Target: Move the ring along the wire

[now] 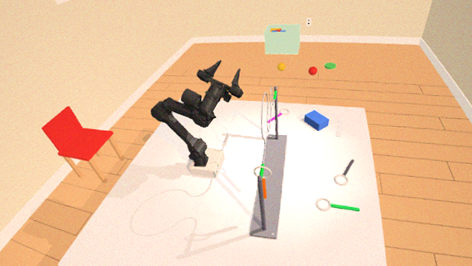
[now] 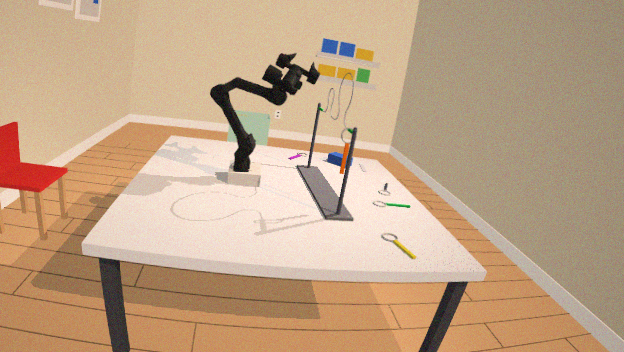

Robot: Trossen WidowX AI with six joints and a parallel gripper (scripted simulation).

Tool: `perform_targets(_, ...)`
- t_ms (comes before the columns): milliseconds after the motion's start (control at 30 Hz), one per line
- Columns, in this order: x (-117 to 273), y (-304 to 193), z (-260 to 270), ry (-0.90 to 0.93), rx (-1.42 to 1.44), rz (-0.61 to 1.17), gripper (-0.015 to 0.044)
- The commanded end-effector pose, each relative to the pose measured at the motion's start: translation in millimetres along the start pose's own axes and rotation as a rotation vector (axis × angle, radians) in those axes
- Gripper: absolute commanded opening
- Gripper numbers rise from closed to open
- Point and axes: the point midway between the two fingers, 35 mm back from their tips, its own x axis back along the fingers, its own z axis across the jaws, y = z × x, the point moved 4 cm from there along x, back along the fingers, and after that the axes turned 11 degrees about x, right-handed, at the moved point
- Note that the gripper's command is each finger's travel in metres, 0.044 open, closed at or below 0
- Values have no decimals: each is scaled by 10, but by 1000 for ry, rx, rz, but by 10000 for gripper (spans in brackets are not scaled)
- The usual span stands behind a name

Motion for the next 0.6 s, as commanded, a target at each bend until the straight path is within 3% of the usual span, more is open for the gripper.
perform_targets(0,8,6,24,7,-9,-1,374)
perform_targets(267,589,273,998,302,-439,11,164)
perform_targets(567,1705,605,1764,616,-986,224,160)
